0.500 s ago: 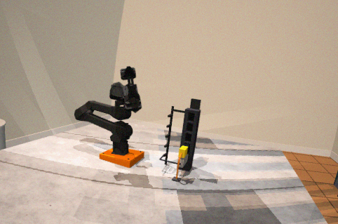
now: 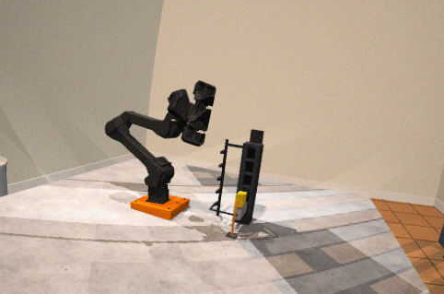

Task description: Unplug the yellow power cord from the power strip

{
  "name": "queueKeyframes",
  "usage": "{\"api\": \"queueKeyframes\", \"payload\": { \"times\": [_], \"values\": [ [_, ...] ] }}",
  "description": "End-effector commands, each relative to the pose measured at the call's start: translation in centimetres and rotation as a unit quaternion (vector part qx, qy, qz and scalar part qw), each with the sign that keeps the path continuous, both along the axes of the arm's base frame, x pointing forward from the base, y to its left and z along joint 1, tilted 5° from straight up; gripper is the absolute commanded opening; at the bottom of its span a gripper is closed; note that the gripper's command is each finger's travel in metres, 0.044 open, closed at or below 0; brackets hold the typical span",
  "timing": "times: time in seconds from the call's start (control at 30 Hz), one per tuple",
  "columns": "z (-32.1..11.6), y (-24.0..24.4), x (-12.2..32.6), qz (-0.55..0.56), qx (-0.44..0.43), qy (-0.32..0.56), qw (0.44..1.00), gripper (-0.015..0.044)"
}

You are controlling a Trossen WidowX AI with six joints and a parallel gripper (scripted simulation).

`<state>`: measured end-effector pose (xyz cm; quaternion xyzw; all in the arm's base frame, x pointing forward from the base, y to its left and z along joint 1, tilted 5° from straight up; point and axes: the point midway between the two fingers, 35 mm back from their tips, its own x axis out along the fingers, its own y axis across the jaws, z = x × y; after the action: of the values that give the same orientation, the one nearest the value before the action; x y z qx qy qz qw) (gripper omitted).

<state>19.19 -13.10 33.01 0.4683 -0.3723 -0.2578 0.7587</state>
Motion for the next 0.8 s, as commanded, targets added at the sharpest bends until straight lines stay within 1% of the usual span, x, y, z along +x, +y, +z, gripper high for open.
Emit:
{"api": "queueKeyframes", "payload": {
  "times": [0.0, 0.23, 0.43, 0.6, 0.77],
  "values": [
    [-3.5, -0.4, 7.1, 0.063, 0.055, 0.19, 0.978, 0.016],
    [-8.0, -0.4, 10.9, 0.108, 0.13, 0.334, 0.927, 0.016],
    [-12.6, -0.1, 12.5, 0.139, 0.217, 0.449, 0.856, 0.016],
    [-16.4, 0.6, 12.6, 0.155, 0.306, 0.536, 0.771, 0.016],
    [-19.8, 1.9, 11.5, 0.157, 0.415, 0.613, 0.654, 0.016]
  ]
}}
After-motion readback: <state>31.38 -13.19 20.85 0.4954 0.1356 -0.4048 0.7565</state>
